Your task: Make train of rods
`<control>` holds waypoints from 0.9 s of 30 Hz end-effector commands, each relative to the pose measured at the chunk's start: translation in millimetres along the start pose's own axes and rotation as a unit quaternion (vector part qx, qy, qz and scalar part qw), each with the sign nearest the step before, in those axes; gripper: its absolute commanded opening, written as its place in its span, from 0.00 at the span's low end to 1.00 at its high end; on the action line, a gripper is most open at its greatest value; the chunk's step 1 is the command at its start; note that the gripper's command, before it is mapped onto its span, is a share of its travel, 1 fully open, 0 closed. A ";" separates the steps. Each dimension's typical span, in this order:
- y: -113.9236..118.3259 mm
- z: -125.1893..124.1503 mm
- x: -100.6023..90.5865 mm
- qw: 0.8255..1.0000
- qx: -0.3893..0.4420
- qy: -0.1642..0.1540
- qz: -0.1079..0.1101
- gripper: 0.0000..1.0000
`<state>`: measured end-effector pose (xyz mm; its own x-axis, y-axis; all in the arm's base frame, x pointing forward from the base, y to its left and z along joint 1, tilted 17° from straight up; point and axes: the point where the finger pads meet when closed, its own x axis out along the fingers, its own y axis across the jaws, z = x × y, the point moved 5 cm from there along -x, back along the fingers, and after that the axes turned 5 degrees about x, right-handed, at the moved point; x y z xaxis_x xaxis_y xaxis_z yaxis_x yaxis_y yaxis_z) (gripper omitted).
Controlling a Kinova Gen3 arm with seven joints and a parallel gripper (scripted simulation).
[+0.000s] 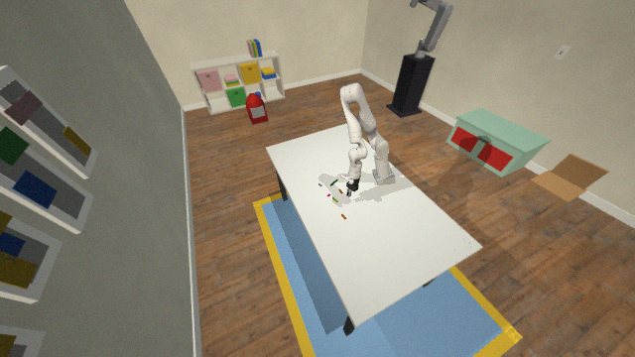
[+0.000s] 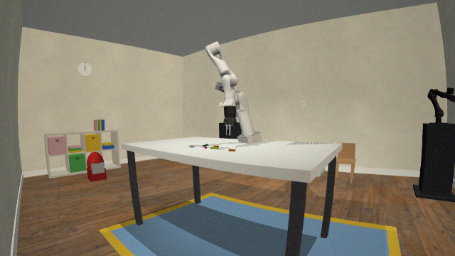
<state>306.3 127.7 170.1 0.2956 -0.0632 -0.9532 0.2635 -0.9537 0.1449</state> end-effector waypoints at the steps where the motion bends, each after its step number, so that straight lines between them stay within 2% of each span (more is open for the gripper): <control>1: -3.9 4.6 10.0 1.000 -0.005 -0.008 -0.003 0.24; 19: -4.5 5.2 53.0 1.000 -0.005 -0.008 -0.003 0.24; 27: -4.6 5.4 62.7 1.000 -0.005 -0.008 -0.003 0.24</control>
<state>320.5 125.5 112.3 0.2874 -0.0630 -0.9557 0.2692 -0.9523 0.1438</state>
